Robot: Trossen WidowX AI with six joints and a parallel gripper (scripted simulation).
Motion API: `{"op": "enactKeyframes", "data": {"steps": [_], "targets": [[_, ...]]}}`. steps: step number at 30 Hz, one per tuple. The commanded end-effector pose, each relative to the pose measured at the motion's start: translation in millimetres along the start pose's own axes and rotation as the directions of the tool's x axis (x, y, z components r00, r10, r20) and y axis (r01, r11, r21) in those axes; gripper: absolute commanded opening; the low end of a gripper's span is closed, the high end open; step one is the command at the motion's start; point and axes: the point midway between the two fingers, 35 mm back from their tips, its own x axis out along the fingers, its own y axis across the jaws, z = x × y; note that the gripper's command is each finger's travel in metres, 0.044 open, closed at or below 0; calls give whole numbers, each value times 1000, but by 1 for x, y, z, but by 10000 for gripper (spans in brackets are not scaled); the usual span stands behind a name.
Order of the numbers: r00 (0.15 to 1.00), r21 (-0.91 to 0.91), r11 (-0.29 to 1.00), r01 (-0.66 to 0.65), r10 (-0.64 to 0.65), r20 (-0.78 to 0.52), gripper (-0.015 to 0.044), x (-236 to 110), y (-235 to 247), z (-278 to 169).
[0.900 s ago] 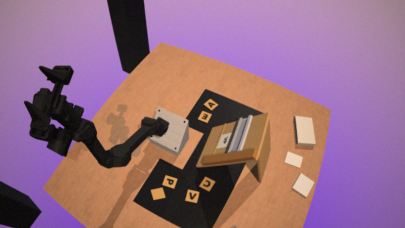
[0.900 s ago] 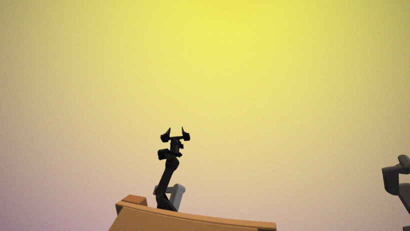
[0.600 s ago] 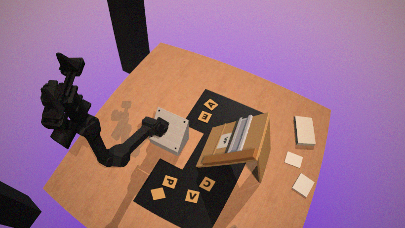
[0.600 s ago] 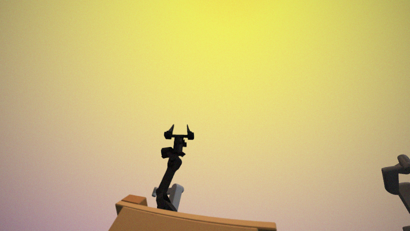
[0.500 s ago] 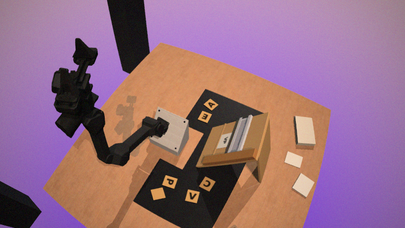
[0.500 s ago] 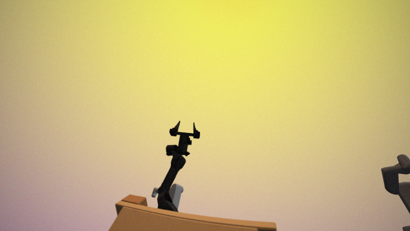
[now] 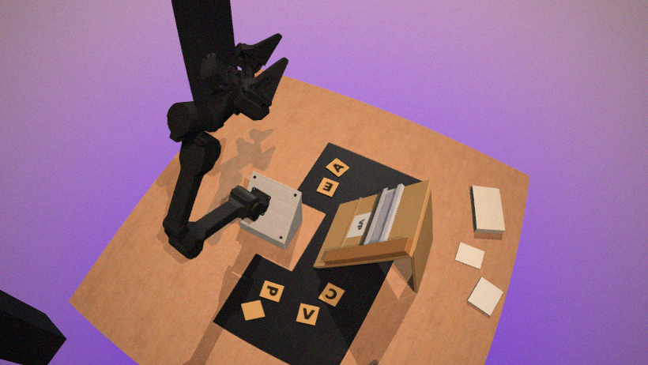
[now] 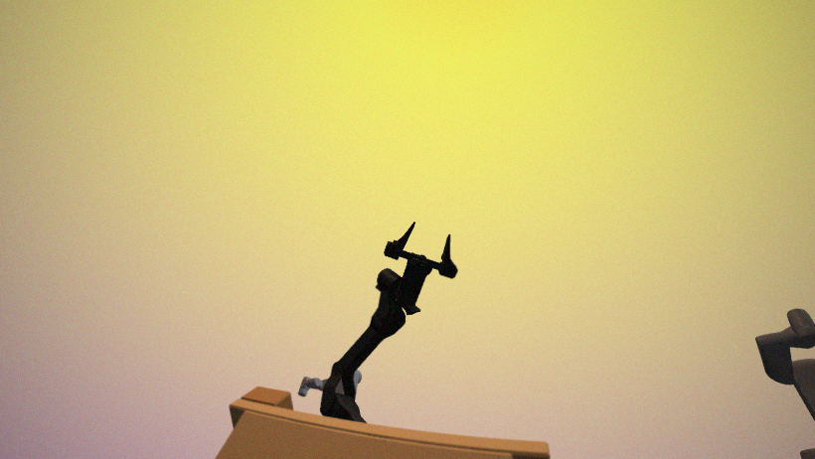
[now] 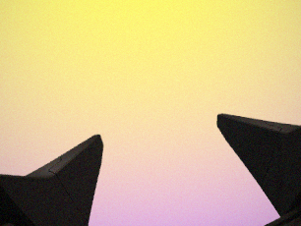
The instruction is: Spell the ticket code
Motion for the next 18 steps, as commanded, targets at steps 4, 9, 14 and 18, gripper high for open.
{"op": "enactKeyframes", "data": {"steps": [4,9,14,18], "targets": [[947,53,998,18,0,-322,440,8,36,-120],[851,70,995,73,-25,-525,440,-7,52,-203],[713,55,987,148,-68,-698,440,-39,62,-282],[571,12,977,214,-115,-813,440,-77,67,-342]]}}
